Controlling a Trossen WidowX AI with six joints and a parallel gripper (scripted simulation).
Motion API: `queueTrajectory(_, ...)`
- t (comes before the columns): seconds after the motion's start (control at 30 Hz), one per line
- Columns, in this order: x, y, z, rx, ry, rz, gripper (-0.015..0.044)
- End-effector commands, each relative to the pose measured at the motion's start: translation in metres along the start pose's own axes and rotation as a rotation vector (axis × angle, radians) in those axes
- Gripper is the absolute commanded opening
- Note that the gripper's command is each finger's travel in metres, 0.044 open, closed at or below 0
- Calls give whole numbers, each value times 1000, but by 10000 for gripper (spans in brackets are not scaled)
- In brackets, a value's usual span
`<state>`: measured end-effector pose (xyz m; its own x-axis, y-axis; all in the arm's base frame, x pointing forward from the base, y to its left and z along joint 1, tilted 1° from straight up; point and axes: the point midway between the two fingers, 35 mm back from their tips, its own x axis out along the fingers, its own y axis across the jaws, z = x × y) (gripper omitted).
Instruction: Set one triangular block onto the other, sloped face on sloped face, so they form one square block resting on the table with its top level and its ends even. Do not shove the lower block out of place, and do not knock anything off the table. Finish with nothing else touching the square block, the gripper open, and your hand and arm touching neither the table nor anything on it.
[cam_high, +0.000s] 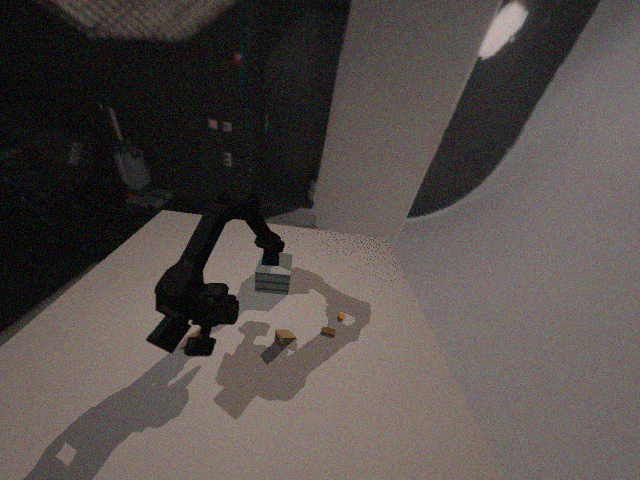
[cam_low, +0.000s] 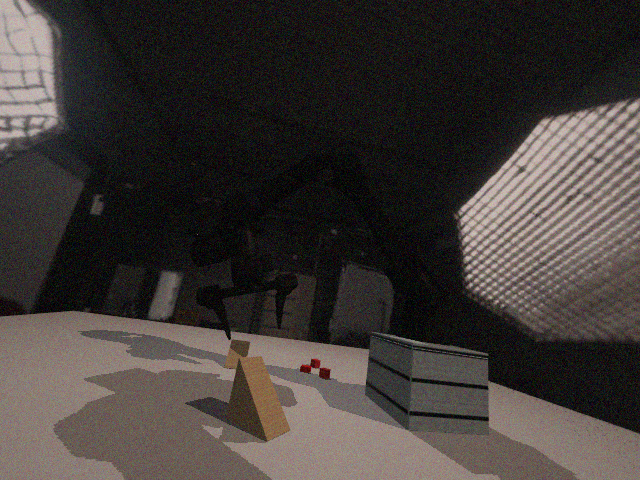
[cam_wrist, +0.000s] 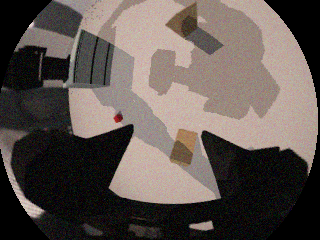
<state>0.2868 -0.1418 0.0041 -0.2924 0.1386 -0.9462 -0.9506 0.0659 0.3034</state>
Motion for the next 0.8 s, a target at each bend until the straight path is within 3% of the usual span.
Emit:
queueTrajectory(0.0,6,-4,10,40,321,-19,440)
queueTrajectory(0.17,2,-11,32,121,780,-217,440)
queueTrajectory(0.23,-3,-11,40,145,885,-303,440)
queueTrajectory(0.5,-3,-12,40,148,898,-315,440)
queueTrajectory(0.77,36,-29,-14,148,897,-315,440)
